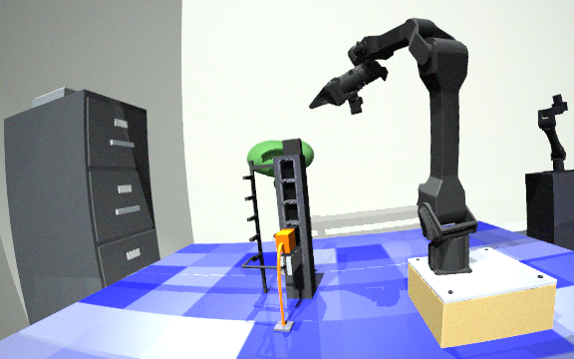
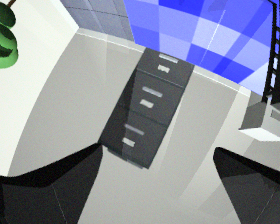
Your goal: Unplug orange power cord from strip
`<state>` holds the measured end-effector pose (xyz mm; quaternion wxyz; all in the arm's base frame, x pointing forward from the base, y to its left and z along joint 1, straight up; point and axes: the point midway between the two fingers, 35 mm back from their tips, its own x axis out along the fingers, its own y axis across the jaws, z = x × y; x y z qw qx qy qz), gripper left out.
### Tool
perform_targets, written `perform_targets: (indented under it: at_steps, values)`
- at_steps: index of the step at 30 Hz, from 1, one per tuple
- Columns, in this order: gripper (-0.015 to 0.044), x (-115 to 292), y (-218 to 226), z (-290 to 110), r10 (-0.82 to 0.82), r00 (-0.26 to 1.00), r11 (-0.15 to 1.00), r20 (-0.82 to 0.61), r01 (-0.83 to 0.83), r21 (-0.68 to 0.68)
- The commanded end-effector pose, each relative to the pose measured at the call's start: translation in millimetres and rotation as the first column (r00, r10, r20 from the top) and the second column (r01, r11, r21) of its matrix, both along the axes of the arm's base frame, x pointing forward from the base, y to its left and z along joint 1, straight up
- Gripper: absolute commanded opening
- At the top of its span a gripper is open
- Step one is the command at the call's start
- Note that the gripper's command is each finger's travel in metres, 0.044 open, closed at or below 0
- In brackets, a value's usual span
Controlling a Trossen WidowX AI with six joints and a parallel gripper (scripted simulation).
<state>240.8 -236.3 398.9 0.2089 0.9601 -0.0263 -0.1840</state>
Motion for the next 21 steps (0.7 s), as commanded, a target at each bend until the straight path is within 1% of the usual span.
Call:
perform_targets:
  at_steps: [1, 4, 9, 15, 21]
  values:
    - [0.0374, 0.4, 0.3, -0.1, 0.002, 1.000, 1.000, -0.001, -0.002, -0.003]
    - [0.0295, 7.0, 4.2, -1.1, 0.030, 1.000, 0.999, -0.010, -0.030, -0.040]
    - [0.0164, 30.8, 20.4, -4.9, 0.132, 0.990, 0.974, -0.048, -0.139, -0.179]
    - [0.0160, 59.6, 44.6, -9.7, 0.252, 0.962, 0.897, -0.104, -0.273, -0.348]
    - [0.0160, 85.7, 72.3, -14.4, 0.356, 0.919, 0.773, -0.168, -0.391, -0.500]
